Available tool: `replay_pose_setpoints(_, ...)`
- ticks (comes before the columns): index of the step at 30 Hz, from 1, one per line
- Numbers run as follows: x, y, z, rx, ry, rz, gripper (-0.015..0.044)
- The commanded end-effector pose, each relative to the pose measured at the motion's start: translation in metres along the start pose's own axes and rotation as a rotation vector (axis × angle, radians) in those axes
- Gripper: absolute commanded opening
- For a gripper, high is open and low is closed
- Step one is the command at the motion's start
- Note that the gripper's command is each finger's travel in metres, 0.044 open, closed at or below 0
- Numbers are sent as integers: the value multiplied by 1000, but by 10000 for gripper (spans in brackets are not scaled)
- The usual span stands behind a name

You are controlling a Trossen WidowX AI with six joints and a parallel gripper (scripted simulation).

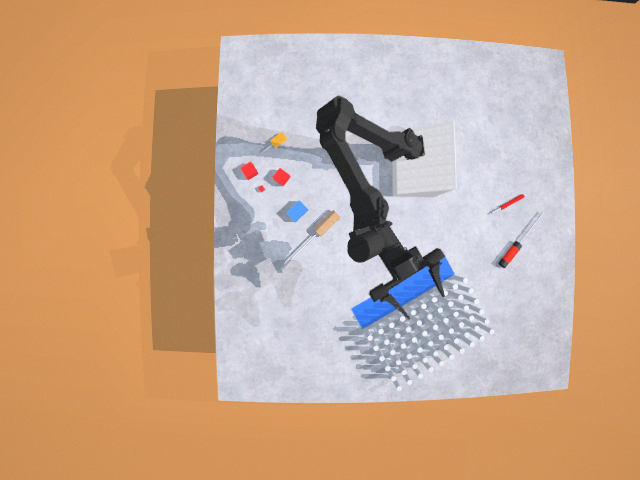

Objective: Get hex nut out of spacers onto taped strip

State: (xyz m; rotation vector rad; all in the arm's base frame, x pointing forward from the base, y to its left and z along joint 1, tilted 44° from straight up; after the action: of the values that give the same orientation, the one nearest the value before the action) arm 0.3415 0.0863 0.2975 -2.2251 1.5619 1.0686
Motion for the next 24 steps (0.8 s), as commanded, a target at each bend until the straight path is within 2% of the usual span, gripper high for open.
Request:
replay_pose_setpoints(1,52,-7,8,46,-108,159,440)
replay_pose_setpoints(12,192,16,43,241,-426,593,440)
replay_pose_setpoints(24,200,19,46,255,-444,618,440)
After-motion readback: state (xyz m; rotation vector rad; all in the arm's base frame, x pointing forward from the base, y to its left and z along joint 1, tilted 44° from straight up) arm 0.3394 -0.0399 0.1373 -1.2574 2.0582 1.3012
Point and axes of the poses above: the point midway between the two fingers, 35 mm back from their tips, its own y axis back along the fingers, its own z axis across the jaws, x = y × z, the point moved 9 cm from there along y, back along the fingers, and after that the axes turned 12 degrees about y, right-handed, at the moved point
